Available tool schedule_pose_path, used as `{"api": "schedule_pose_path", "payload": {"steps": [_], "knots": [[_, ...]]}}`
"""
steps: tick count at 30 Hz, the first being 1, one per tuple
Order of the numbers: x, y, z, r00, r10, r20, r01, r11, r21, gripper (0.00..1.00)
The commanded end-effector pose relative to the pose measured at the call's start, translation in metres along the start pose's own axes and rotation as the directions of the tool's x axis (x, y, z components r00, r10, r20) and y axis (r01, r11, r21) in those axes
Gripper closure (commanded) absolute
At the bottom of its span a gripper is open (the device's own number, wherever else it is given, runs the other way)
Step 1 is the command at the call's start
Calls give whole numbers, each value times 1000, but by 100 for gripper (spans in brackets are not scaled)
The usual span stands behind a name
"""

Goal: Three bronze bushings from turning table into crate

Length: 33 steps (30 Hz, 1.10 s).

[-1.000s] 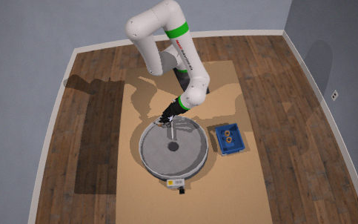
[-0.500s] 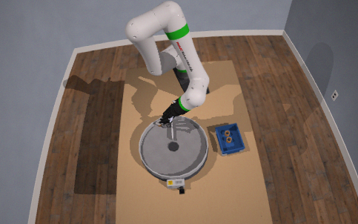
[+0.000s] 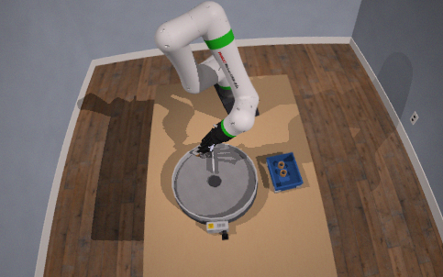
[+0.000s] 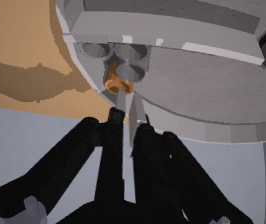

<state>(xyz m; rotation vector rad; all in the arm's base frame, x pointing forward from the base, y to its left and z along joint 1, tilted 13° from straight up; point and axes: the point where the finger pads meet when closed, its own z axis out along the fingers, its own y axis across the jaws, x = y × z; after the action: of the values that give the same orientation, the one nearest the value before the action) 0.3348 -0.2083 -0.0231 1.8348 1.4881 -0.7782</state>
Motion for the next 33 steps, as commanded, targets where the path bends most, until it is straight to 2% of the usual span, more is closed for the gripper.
{"api": "schedule_pose_path", "payload": {"steps": [1, 33], "knots": [[0, 0, 0, 1000, 0, 0, 0, 1000, 0, 93], [7, 0, 8, 1000, 0, 0, 0, 1000, 0, 93]]}}
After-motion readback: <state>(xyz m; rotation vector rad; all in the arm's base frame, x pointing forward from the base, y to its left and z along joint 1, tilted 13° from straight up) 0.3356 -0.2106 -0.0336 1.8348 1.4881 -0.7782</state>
